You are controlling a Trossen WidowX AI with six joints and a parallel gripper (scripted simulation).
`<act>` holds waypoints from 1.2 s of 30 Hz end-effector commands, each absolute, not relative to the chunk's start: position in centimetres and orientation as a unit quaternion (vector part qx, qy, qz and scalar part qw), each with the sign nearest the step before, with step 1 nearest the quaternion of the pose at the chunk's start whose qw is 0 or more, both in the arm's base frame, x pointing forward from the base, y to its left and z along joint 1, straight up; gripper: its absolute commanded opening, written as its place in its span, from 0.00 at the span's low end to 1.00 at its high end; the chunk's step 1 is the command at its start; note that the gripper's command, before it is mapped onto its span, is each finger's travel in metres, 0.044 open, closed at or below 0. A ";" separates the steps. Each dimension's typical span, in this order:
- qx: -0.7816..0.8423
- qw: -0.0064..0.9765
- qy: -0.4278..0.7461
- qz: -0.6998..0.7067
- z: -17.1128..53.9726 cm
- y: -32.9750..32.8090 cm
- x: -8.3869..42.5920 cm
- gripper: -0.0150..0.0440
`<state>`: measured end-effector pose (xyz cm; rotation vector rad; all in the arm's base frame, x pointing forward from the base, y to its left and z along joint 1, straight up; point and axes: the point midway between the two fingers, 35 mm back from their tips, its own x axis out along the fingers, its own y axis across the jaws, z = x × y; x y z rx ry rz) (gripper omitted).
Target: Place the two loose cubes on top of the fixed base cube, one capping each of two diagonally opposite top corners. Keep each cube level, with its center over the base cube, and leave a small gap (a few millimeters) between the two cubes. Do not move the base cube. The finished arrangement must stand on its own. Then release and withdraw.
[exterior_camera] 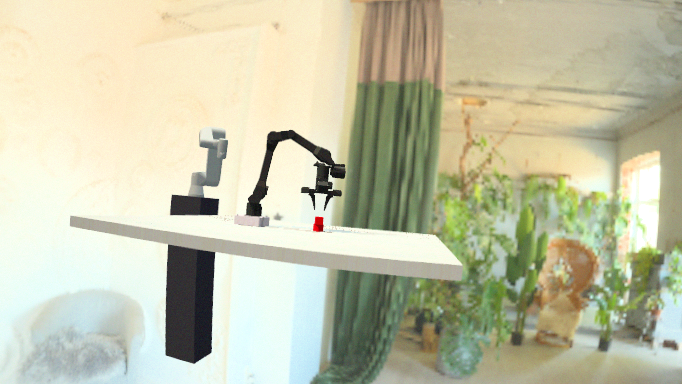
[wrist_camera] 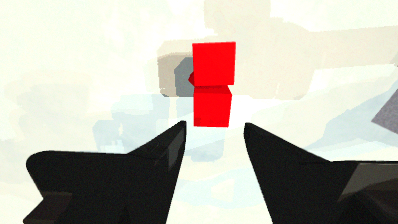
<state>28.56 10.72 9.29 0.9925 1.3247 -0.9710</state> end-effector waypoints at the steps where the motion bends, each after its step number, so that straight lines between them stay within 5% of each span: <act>1: 0.425 0.575 0.564 -0.413 10.1 10.7 28.6 0.60; 13: 0.425 0.575 0.564 -0.413 11.3 10.7 28.6 0.60; 21: 0.425 0.575 0.565 -0.413 12.1 10.7 28.5 0.93; 28: 0.424 0.574 0.565 -0.414 12.1 10.9 28.4 0.93; 36: 0.426 0.571 0.568 -0.412 12.4 20.2 24.2 0.93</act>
